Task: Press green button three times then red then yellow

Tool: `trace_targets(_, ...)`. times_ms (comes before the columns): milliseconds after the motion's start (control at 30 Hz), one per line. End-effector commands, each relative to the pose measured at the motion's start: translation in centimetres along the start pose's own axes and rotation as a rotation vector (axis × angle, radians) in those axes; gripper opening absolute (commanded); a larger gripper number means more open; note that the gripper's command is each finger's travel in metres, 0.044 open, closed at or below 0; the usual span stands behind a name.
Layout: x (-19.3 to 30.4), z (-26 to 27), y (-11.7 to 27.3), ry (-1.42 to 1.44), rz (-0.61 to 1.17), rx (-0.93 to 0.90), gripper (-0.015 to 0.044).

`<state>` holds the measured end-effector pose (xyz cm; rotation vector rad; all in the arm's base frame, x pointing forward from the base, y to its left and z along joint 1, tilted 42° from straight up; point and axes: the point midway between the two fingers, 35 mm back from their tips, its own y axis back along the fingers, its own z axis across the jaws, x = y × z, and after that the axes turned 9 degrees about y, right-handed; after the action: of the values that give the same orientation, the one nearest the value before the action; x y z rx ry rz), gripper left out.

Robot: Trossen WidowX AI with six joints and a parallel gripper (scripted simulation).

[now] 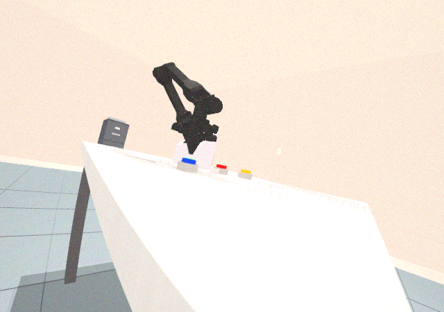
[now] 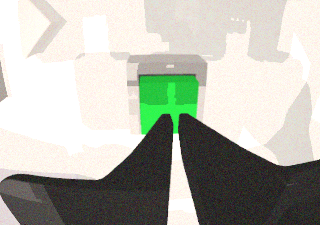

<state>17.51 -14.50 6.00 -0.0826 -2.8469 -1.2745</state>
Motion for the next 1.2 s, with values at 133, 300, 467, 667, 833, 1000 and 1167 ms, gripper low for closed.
trace_targets(133, 0.1, 0.1, -1.3, 0.007, 0.004, -0.002, 0.002)
trace_targets(300, 0.1, 0.1, -2.1, 0.007, 0.004, -0.001, 0.002)
trace_targets(467, 0.2, 0.1, -2.3, 0.007, 0.004, 0.0, 0.002)
trace_targets(667, 0.2, 0.1, -2.3, 0.007, 0.004, 0.0, 0.002)
trace_targets(833, 0.2, 0.1, -2.3, 0.007, 0.004, 0.0, 0.002)
trace_targets(1000, 0.2, 0.1, -2.3, 0.007, 0.004, 0.0, 0.002)
trace_targets(1167, 0.1, 0.1, 0.2, 0.006, 0.004, -0.002, 0.002)
